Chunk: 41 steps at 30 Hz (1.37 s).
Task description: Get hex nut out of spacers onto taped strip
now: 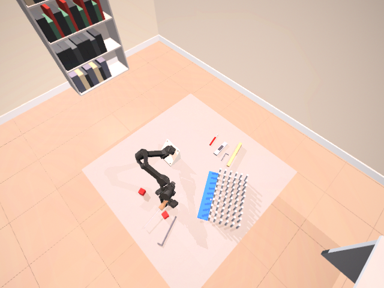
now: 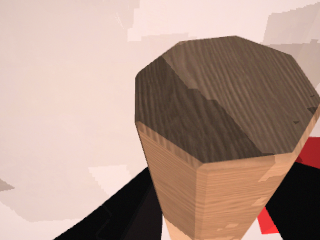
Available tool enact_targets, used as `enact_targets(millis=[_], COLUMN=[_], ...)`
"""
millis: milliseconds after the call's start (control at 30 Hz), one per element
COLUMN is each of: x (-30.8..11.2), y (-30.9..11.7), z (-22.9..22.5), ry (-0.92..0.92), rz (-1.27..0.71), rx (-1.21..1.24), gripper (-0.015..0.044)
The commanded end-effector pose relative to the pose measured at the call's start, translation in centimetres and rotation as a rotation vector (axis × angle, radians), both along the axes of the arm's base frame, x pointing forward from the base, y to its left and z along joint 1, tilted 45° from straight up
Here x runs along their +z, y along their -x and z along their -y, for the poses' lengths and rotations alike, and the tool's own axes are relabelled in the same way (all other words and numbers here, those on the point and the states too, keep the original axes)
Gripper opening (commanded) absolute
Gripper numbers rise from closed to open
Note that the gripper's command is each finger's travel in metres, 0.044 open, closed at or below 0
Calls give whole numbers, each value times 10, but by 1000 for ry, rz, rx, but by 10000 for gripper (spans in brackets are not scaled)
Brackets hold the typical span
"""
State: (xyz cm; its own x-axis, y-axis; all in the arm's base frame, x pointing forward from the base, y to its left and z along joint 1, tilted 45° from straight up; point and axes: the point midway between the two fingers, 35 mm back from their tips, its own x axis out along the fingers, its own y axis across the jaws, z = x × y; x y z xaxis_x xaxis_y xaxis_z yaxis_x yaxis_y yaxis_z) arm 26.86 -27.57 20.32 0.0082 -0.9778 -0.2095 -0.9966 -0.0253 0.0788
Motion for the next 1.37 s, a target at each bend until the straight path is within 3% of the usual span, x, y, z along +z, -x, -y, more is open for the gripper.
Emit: enact_targets(millis=[0, 800, 1333], x=[-3, -8, -6], y=[0, 7, 7], z=[1, 10, 10], ry=[0, 20, 20], rz=[-4, -8, -4], rx=[8, 11, 3], gripper=[0, 0, 420])
